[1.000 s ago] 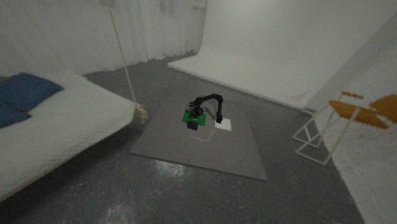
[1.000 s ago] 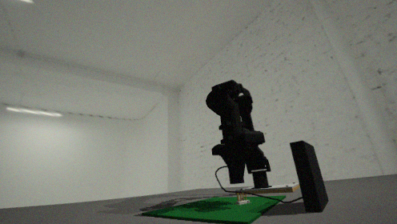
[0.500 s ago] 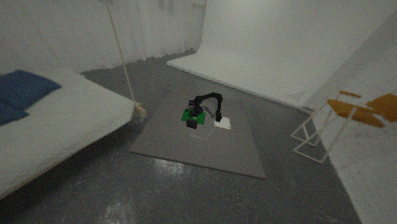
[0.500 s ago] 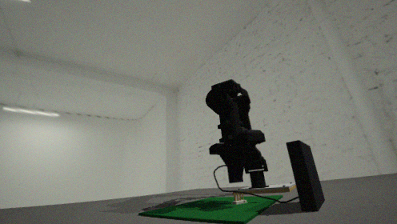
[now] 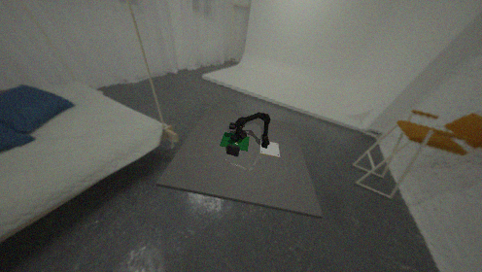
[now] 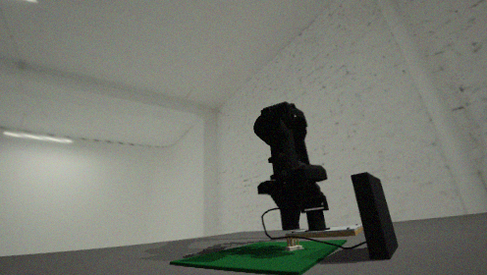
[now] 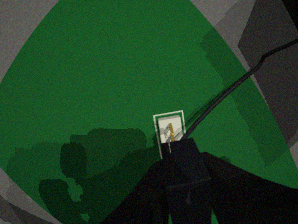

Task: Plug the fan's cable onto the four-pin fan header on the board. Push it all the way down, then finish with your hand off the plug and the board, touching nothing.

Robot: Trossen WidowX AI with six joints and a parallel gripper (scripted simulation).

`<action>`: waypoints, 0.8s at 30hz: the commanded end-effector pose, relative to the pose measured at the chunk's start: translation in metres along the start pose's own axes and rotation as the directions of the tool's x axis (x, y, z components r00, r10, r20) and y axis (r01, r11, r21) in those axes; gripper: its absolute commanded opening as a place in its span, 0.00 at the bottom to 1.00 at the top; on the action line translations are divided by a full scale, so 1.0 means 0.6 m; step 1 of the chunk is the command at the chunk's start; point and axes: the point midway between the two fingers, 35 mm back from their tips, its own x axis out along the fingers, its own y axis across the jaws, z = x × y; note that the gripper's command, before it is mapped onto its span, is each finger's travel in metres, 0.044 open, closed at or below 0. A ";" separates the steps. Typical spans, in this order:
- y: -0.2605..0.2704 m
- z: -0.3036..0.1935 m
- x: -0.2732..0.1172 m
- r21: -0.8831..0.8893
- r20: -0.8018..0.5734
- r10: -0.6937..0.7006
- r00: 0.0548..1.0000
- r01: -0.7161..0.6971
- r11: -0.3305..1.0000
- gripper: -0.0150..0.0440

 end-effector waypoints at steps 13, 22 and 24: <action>0.002 0.002 0.017 0.011 0.005 0.006 1.000 -0.006 1.000 0.25; 0.001 0.001 0.017 0.015 0.005 0.006 1.000 -0.006 1.000 0.25; 0.001 0.001 0.017 0.015 0.005 0.006 1.000 -0.006 1.000 0.25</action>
